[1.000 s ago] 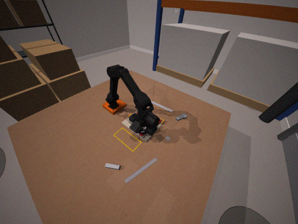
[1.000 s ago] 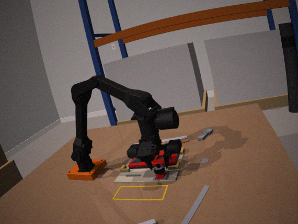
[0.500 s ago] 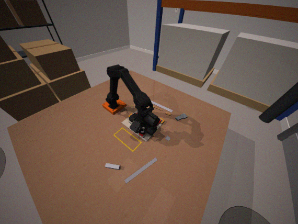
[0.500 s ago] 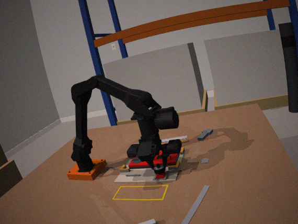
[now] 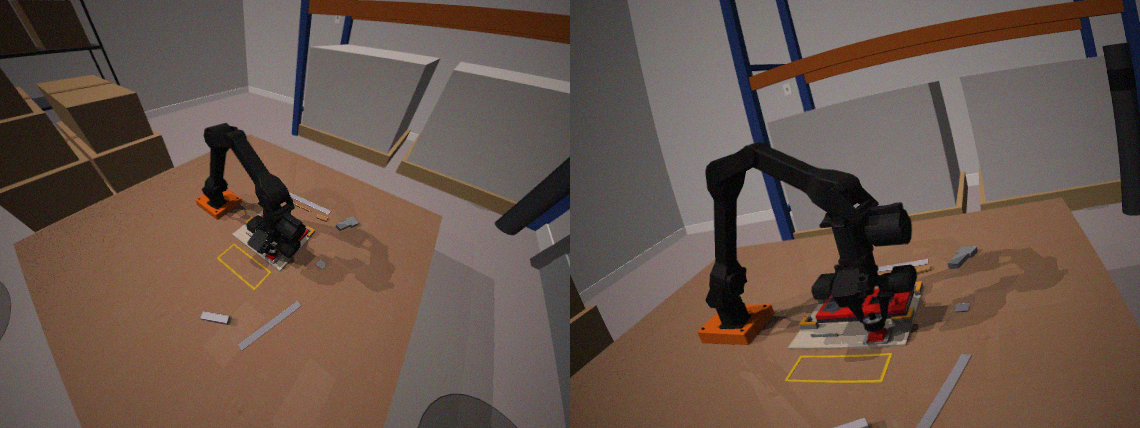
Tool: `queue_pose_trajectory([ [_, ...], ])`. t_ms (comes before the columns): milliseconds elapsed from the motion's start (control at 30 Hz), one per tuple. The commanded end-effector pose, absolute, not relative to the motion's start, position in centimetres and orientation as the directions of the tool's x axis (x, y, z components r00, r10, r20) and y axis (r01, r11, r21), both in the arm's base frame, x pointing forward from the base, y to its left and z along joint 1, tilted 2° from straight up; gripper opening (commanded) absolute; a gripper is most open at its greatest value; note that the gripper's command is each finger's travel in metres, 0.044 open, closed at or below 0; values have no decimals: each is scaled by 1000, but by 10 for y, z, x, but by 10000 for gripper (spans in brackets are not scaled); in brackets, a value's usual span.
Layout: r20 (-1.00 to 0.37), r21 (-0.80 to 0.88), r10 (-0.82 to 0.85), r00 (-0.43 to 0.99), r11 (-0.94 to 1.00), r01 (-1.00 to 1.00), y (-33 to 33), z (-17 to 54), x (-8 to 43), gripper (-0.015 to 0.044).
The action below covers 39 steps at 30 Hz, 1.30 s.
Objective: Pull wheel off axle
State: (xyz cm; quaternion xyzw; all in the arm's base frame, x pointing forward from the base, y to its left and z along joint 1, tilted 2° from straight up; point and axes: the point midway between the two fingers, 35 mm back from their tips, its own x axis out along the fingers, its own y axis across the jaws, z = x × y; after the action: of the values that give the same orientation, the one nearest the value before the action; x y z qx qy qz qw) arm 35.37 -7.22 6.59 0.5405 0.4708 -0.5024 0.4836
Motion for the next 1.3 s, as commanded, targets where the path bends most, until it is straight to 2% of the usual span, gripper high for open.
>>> queue_pose_trajectory([
  [0,-998,55,21,58,-90,994,-73,69,355,0],
  [1267,-998,57,19,59,-91,994,-73,82,355,0],
])
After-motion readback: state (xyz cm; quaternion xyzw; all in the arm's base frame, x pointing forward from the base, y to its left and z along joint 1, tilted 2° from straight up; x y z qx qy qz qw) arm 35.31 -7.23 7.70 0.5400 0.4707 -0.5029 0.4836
